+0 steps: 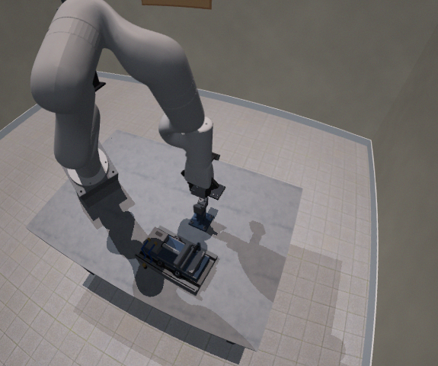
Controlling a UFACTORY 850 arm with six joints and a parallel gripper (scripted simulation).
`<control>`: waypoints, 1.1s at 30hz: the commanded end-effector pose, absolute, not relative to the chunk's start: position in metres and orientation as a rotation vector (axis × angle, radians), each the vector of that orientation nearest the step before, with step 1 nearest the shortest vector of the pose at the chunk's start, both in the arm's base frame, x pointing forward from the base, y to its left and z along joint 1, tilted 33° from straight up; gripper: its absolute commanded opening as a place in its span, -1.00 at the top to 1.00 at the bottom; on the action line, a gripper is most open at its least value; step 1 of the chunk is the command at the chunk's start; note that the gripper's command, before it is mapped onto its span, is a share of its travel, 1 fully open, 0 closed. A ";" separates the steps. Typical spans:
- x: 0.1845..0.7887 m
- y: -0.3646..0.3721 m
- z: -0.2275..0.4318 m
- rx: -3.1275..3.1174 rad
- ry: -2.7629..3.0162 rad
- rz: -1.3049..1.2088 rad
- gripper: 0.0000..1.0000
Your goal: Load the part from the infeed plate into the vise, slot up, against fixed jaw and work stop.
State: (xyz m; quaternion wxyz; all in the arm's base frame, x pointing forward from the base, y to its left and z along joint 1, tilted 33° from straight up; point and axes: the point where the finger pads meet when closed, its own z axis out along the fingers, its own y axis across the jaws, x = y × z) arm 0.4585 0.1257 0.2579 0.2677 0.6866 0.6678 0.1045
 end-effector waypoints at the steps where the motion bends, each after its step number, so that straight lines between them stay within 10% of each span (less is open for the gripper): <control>1: 0.459 0.126 0.259 1.851 1.796 0.276 1.00; 33: 0.459 0.128 0.258 1.812 1.666 0.094 1.00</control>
